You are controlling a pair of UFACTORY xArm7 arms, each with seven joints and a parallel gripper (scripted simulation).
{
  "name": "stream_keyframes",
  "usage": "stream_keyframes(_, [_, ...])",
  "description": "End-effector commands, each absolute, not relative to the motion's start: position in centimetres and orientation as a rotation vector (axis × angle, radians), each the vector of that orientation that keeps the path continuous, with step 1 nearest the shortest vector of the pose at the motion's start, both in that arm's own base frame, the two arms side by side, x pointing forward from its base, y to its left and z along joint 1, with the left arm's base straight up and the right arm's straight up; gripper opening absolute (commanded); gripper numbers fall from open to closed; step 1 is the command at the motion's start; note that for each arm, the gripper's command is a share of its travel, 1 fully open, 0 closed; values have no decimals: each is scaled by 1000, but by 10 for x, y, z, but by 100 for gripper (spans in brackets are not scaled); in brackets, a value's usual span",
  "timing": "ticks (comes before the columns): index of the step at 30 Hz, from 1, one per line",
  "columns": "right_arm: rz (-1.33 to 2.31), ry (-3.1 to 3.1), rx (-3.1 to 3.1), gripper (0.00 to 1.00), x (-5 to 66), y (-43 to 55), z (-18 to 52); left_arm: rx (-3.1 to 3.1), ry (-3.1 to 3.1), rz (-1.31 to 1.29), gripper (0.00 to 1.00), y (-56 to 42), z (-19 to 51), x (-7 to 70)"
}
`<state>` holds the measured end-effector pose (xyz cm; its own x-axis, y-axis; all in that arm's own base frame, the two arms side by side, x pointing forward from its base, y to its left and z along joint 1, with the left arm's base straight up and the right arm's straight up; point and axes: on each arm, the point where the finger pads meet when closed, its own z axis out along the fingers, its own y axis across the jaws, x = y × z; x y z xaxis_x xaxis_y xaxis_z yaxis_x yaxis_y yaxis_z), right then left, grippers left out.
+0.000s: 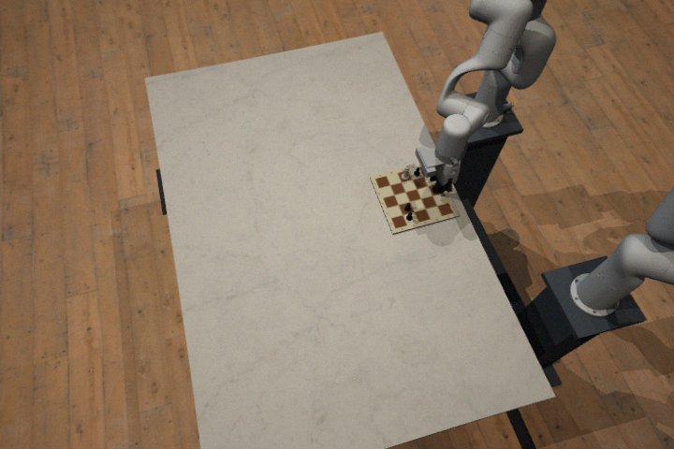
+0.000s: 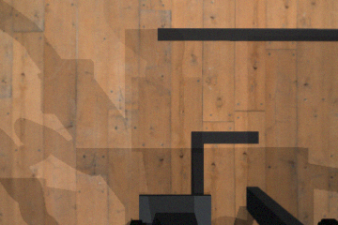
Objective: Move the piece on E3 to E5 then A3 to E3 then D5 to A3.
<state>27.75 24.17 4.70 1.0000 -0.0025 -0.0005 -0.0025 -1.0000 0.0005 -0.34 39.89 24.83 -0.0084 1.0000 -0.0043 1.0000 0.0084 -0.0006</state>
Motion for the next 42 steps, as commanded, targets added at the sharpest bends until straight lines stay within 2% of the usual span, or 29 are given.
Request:
stream_keyframes(1, [4,-4,3143,43,279,243,52,2212,2231,0,100,400,250,-3])
stream_keyframes(18, [4,-4,3143,43,279,243,122,2212,2231,0,100,400,250,-3])
stream_keyframes(29, [4,-4,3143,43,279,243,138,2212,2231,0,100,400,250,-3])
stream_keyframes(30, [4,-4,3143,100,279,243,138,2212,2231,0,100,400,250,-3])
stream_keyframes(42, [4,-4,3143,100,279,243,138,2212,2231,0,100,400,250,-3])
